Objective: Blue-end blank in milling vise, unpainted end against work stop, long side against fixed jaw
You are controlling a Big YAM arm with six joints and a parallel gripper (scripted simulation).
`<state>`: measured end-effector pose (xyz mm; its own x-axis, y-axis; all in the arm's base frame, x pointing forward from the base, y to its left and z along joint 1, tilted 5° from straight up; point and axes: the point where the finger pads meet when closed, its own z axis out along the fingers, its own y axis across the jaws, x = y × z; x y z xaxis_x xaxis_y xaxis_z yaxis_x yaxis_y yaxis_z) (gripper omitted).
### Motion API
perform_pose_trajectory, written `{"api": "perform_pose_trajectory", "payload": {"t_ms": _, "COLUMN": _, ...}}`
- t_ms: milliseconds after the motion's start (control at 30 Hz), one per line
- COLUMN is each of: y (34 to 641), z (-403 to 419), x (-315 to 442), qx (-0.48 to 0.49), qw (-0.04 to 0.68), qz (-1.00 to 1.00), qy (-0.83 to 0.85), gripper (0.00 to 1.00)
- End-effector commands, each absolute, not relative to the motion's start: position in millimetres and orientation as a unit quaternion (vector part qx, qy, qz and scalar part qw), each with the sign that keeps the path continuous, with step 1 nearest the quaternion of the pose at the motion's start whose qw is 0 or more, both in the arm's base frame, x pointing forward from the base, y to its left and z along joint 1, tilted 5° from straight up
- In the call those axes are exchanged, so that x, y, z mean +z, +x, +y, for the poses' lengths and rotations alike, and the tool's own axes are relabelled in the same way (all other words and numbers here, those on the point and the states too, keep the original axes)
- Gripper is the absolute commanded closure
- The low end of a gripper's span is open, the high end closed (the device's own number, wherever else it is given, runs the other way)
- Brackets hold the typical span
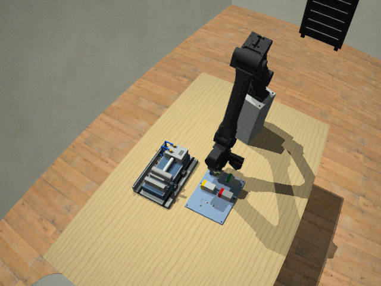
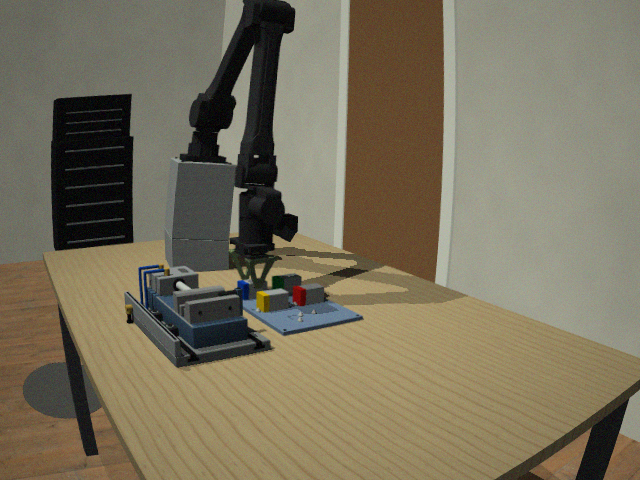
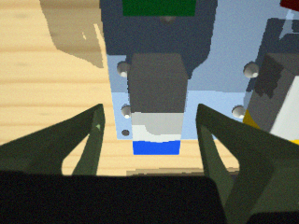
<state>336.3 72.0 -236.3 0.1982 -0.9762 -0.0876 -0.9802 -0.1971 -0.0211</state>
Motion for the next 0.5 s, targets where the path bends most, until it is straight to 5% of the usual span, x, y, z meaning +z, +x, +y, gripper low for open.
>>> {"api": "perform_pose_trajectory", "payload": {"t_ms": 0, "y": 340.0, "z": 75.6, "x": -243.5, "qx": 0.026, "qw": 0.037, "qz": 0.633, "qy": -0.773, "gripper": 0.36}}
{"api": "perform_pose_trajectory", "payload": {"t_ms": 267, "y": 340.0, "z": 75.6, "x": -243.5, "qx": 0.026, "qw": 0.037, "qz": 0.633, "qy": -0.773, "gripper": 0.36}}
{"api": "perform_pose_trajectory", "payload": {"t_ms": 300, "y": 340.0, "z": 75.6, "x": -243.5, "qx": 0.026, "qw": 0.037, "qz": 0.633, "qy": -0.773, "gripper": 1.00}}
{"api": "perform_pose_trajectory", "payload": {"t_ms": 467, "y": 331.2, "z": 73.9, "x": -243.9, "qx": 0.033, "qw": 0.029, "qz": 0.633, "qy": -0.773, "gripper": 1.00}}
